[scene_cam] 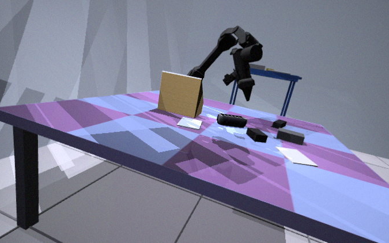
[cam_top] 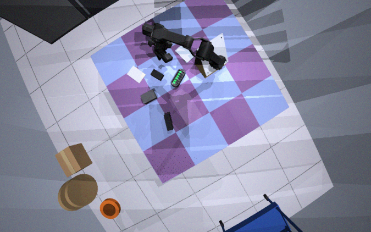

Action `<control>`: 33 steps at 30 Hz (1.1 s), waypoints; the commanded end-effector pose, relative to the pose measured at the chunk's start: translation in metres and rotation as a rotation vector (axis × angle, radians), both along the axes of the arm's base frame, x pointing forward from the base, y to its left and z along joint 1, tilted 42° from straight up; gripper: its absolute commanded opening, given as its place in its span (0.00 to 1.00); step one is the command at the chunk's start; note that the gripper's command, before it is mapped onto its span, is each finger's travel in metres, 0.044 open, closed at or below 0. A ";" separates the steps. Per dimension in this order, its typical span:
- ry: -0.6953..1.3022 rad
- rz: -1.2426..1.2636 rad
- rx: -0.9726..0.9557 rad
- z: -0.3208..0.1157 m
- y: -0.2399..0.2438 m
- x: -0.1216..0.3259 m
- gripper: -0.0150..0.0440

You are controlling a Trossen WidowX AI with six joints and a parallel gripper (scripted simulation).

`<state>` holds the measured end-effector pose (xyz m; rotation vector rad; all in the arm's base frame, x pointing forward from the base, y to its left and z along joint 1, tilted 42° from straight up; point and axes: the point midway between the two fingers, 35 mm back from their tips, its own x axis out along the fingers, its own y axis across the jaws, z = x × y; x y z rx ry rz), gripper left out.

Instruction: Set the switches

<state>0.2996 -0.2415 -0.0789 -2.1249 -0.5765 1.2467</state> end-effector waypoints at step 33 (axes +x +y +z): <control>0.069 0.597 0.122 -0.022 0.170 0.050 0.25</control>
